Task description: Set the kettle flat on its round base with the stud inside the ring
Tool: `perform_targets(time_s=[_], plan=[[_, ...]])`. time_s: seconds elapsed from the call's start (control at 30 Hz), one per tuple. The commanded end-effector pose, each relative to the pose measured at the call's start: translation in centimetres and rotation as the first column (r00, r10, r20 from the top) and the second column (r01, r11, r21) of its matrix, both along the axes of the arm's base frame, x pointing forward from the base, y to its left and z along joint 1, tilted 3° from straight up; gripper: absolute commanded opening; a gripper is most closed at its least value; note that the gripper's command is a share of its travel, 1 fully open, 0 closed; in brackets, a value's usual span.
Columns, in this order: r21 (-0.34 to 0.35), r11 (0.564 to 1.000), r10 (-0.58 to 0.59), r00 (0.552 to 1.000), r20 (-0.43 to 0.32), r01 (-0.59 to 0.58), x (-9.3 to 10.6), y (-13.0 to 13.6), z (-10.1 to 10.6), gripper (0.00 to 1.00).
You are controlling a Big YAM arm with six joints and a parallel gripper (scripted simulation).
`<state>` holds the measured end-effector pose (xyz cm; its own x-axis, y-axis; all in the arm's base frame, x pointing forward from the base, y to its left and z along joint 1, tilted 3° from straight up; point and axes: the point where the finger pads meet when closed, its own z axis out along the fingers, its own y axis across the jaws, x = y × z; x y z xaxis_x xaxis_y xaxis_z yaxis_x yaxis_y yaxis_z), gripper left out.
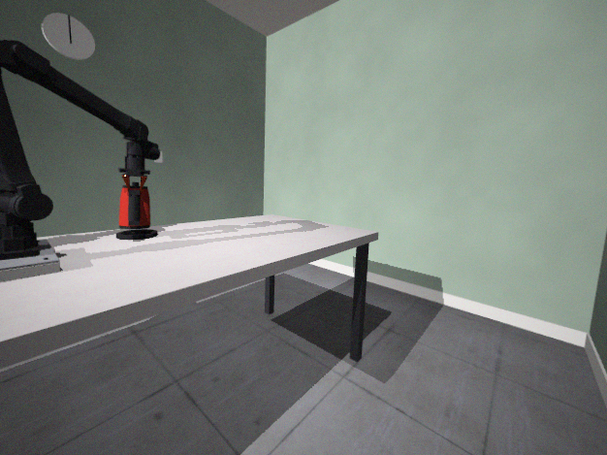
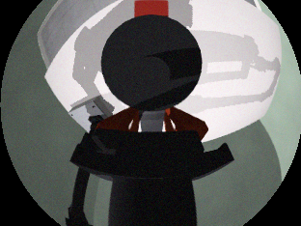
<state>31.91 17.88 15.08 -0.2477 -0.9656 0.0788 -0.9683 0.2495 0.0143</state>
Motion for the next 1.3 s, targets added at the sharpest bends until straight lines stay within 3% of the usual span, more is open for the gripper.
perform_targets(time_s=[0.0, 1.27], plan=[[0.072, 0.997, -0.001, 0.994, 0.112, -0.007, 2.8, 1.84, 5.15, 0.0], [0.061, 0.998, 0.0, 0.996, 0.094, -0.006, 3.0, 1.85, 4.77, 0.0]])
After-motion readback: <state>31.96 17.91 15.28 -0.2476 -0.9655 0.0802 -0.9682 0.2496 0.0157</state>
